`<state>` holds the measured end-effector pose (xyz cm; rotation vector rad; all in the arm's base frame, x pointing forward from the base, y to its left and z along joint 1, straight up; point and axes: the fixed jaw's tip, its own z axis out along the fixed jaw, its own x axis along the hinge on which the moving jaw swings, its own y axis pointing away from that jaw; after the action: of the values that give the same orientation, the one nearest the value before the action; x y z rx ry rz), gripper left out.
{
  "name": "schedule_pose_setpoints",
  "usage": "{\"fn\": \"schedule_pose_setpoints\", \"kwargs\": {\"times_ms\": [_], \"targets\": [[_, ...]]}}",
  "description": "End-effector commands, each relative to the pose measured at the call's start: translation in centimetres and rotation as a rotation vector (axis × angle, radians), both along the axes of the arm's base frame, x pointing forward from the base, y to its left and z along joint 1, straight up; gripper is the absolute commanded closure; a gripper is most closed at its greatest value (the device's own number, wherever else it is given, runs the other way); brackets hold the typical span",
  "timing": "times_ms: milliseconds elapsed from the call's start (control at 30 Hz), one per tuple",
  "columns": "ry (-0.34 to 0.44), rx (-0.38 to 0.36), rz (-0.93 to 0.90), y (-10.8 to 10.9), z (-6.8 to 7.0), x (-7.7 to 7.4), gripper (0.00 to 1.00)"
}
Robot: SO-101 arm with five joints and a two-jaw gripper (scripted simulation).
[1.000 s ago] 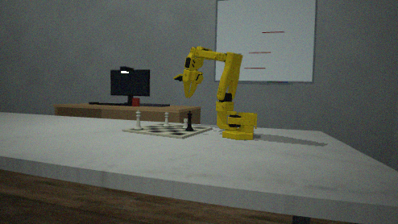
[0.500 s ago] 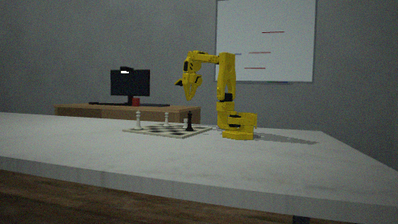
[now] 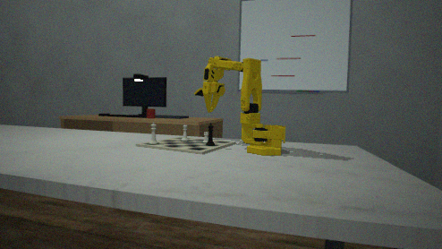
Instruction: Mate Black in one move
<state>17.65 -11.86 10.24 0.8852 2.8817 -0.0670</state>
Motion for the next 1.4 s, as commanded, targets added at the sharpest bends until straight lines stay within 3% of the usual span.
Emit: {"fn": "schedule_pose_setpoints", "kwargs": {"times_ms": [0,700,933,1367], "targets": [[0.013,0.011,-0.005,-0.1,-0.1,-0.2,1.00],[0.041,0.031,-0.004,0.0,-0.8,-0.2,1.00],[0.087,0.064,-0.003,-0.1,-2.6,-0.2,1.00],[0.087,0.064,-0.003,-0.1,-6.2,-0.1,1.00]]}}
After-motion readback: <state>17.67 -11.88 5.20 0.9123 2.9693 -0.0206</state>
